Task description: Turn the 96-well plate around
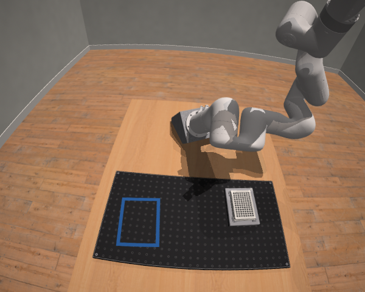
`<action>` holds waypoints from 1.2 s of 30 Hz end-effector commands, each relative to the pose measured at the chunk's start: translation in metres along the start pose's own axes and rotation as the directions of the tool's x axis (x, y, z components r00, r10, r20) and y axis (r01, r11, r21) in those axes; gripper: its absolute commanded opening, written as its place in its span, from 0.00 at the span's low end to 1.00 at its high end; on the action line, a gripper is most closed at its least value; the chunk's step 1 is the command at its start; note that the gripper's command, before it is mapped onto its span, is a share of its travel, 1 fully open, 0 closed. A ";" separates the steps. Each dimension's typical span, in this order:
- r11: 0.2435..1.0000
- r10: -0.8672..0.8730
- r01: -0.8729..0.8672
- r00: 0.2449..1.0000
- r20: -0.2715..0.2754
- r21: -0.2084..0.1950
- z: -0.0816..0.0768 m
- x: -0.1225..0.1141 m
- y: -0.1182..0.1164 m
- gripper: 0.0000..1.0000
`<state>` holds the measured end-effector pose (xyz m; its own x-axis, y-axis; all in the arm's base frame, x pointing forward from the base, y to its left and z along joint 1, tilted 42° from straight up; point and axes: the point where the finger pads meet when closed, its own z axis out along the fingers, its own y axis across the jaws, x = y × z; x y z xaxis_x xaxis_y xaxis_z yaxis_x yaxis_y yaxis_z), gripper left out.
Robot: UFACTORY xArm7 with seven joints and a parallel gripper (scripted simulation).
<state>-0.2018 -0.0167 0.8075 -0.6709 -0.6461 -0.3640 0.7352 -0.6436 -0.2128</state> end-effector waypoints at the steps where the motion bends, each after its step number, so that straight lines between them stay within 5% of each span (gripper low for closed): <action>1: 0.998 -0.004 0.003 1.000 -0.009 -0.065 0.007 0.005 0.023 1.00; 6: 0.998 -0.004 0.004 1.000 -0.009 -0.065 0.011 0.008 0.036 1.00; 10: 0.985 -0.017 0.015 1.000 -0.010 -0.172 0.014 0.010 0.055 1.00; 18: 0.985 -0.018 0.016 1.000 -0.010 -0.172 0.018 0.012 0.079 1.00; 22: 0.960 -0.032 0.032 0.999 0.004 -0.280 0.019 0.012 0.099 1.00; 29: 0.960 -0.032 0.032 0.999 0.005 -0.280 0.021 0.012 0.122 1.00; 32: 0.928 -0.044 0.052 0.999 0.031 -0.370 0.020 0.010 0.137 1.00; 36: 0.922 -0.046 0.056 0.998 0.035 -0.384 0.020 0.008 0.157 1.00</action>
<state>-0.1113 -0.1186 0.7925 -0.7044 -0.6277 -0.3313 0.6905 -0.4982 -0.5244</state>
